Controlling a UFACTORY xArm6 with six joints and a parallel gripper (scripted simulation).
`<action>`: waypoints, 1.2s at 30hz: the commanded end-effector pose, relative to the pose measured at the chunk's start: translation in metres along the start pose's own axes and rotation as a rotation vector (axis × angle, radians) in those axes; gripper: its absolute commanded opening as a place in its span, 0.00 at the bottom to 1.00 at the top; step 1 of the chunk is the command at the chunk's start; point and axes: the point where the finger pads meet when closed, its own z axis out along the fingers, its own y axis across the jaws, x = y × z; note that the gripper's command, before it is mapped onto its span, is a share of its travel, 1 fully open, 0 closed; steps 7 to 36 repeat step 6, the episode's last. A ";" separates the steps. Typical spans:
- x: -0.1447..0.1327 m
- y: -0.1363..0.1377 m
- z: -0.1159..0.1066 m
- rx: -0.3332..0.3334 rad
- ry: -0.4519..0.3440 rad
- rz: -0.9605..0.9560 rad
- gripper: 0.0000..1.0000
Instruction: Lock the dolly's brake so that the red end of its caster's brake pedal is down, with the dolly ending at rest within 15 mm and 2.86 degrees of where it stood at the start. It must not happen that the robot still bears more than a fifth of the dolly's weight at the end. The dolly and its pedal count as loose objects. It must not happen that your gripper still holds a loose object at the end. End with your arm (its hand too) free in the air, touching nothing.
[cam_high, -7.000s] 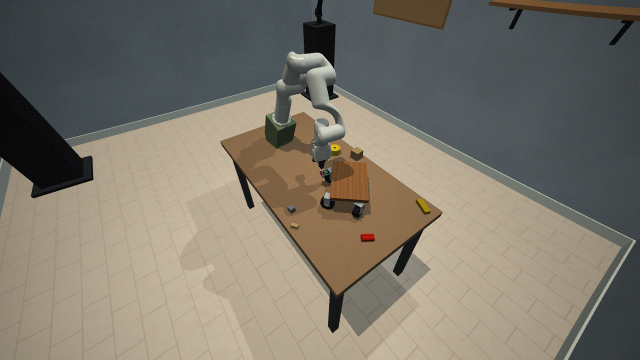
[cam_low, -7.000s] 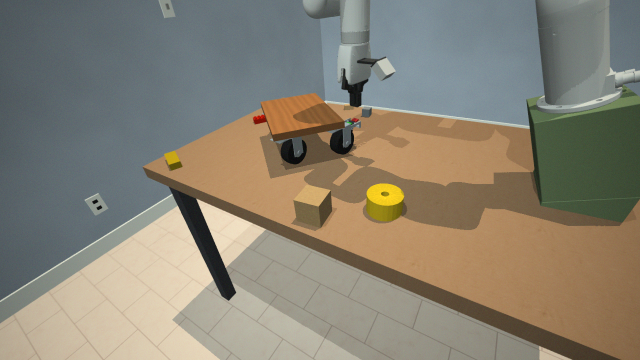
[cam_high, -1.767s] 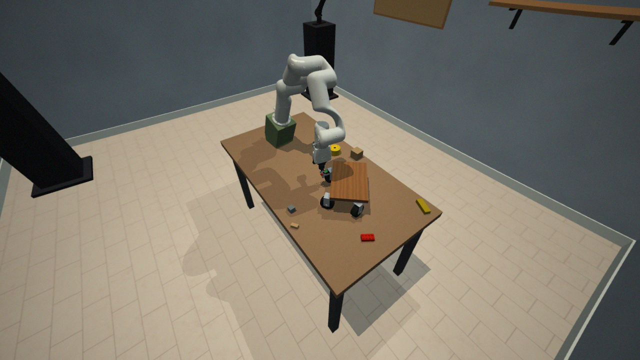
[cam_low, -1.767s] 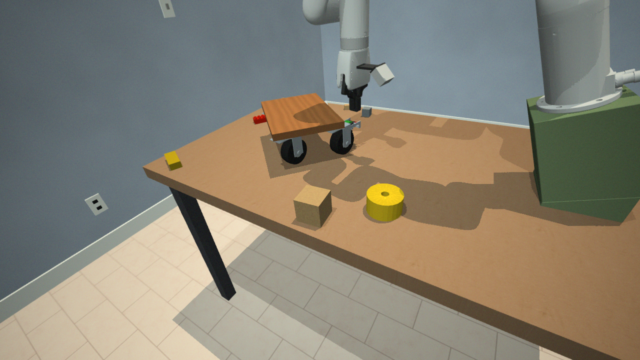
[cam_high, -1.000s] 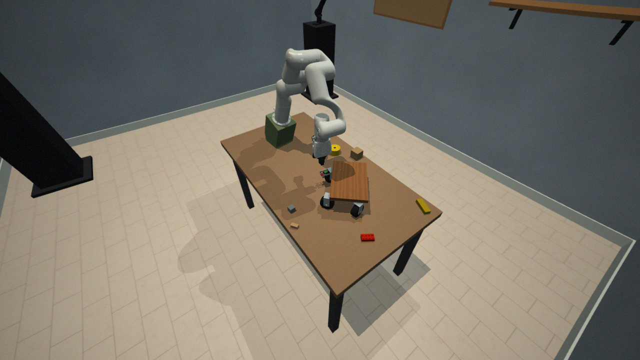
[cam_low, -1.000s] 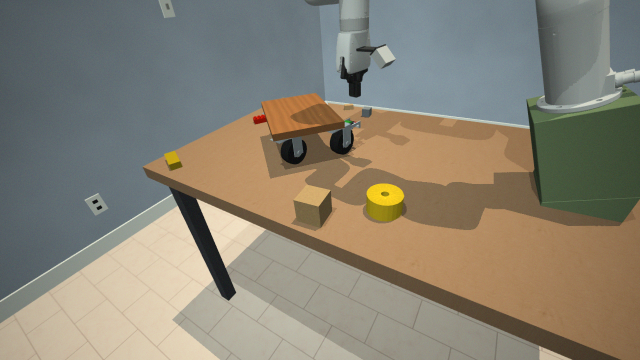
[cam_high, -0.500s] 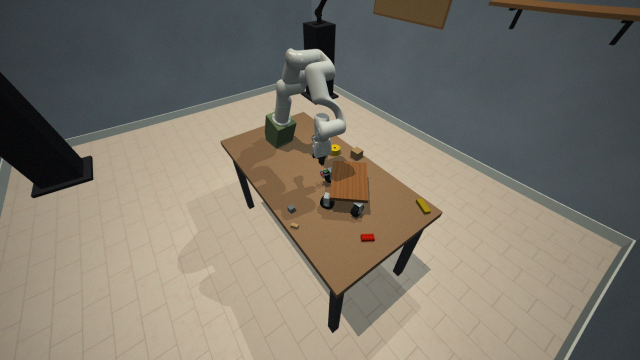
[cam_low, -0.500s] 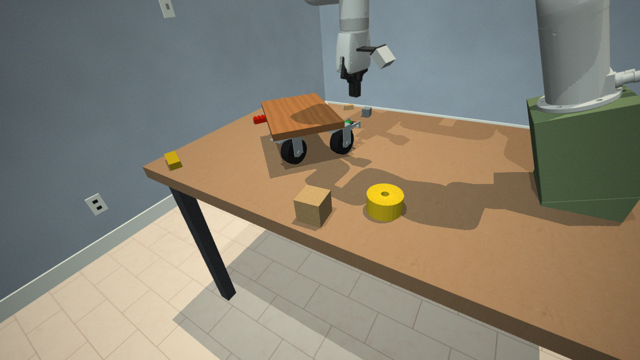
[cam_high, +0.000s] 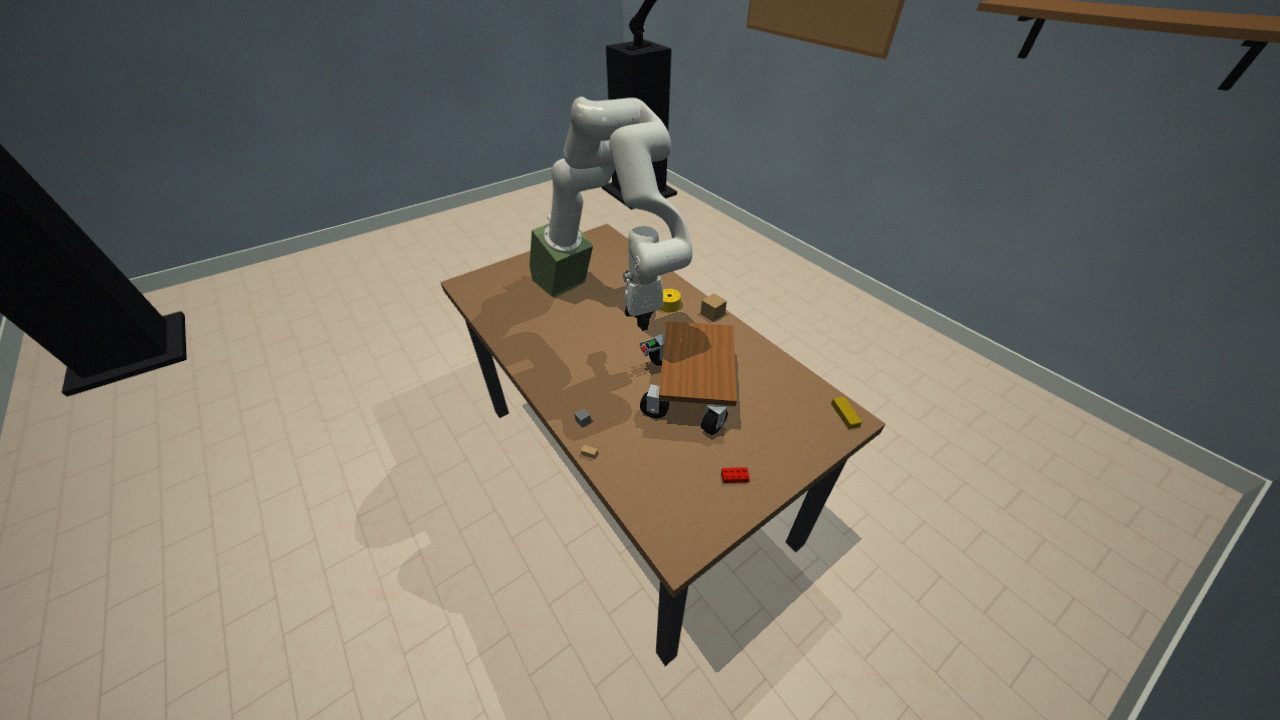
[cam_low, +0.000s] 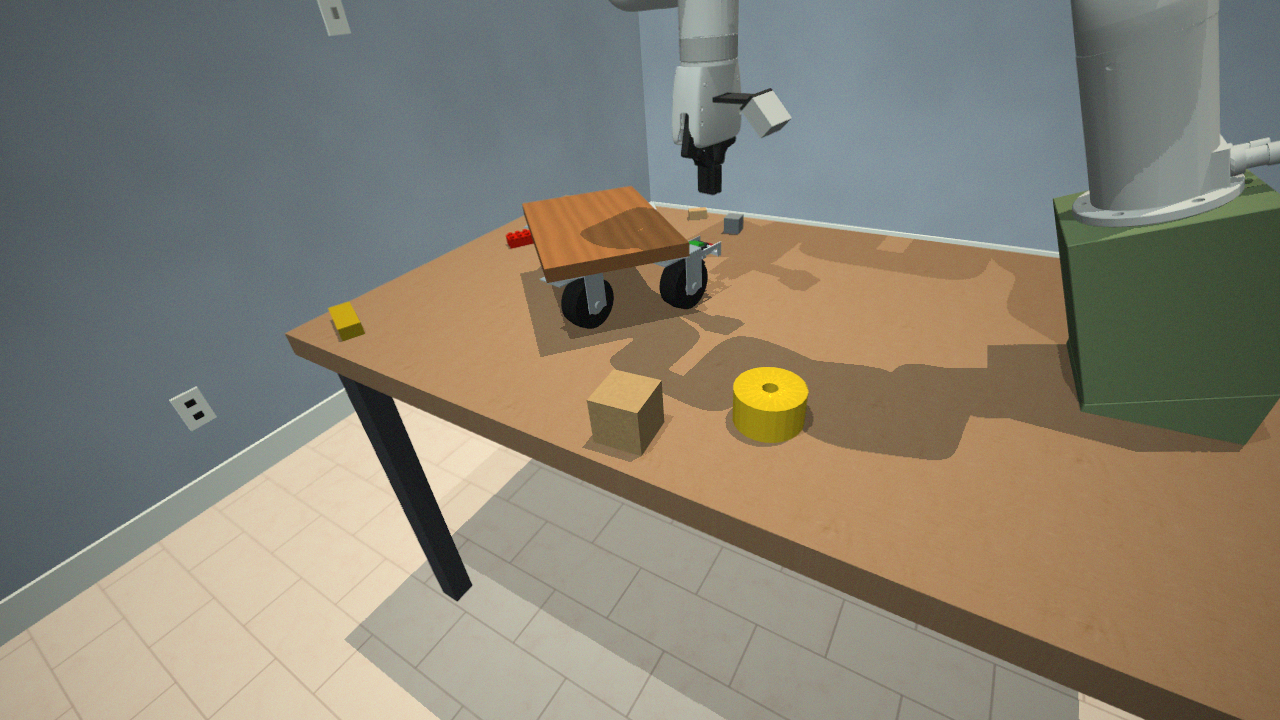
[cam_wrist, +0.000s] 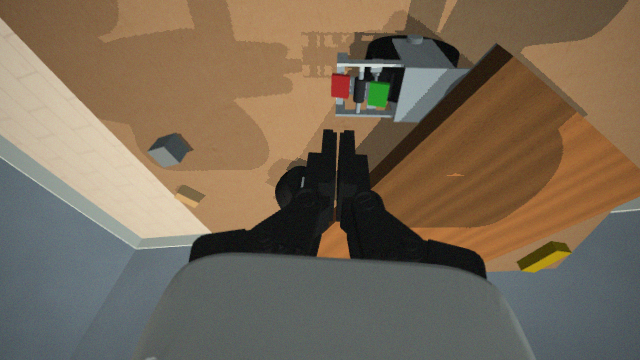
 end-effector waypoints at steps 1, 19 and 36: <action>-0.001 0.000 -0.001 -0.001 -0.003 0.000 0.00; -0.001 0.000 -0.001 -0.001 -0.003 0.000 0.00; -0.001 0.000 -0.001 -0.001 -0.003 0.000 0.00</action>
